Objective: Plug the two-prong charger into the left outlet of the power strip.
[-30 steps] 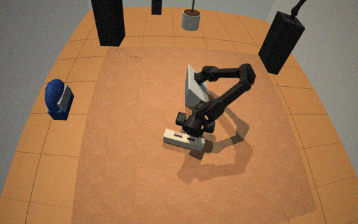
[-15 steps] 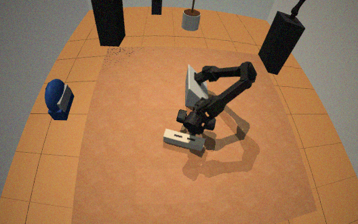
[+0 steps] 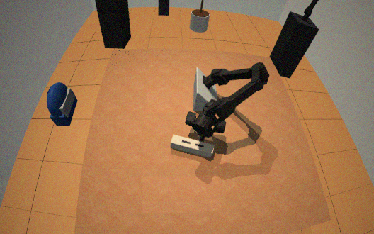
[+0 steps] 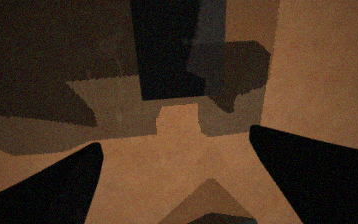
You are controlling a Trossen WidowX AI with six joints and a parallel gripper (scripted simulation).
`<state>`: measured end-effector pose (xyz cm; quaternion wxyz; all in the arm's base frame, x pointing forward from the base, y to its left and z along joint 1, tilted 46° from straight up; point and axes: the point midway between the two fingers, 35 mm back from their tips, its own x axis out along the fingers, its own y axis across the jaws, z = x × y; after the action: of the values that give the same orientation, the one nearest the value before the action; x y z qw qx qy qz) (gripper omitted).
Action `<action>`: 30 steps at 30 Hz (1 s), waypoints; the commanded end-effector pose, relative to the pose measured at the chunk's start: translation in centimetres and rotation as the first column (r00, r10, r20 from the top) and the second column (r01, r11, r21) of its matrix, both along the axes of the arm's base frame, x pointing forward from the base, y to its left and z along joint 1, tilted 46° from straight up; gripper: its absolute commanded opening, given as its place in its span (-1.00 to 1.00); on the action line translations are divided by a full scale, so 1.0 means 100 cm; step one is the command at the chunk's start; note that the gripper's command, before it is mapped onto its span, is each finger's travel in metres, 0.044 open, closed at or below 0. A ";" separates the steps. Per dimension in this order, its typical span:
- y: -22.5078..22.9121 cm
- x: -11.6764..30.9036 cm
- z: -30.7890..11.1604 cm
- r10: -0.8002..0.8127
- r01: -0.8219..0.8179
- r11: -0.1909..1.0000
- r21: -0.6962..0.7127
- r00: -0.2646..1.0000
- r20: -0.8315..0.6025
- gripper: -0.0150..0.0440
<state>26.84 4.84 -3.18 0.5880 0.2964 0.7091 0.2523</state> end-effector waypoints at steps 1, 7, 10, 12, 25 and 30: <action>0.000 -0.006 0.000 0.005 -0.005 1.000 -0.002 1.000 0.000 1.00; -0.015 0.006 0.012 -0.119 0.122 0.992 -0.021 0.986 0.115 1.00; -0.034 0.014 0.028 -0.252 0.267 0.964 -0.022 0.934 0.255 1.00; -0.047 0.017 0.040 -0.332 0.356 0.934 -0.009 0.878 0.344 1.00; -0.056 0.019 0.050 -0.384 0.418 0.909 0.008 0.828 0.408 1.00; -0.056 0.019 0.050 -0.384 0.418 0.909 0.008 0.828 0.408 1.00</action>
<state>28.77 -0.86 1.80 0.7730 0.3531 0.5054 0.1494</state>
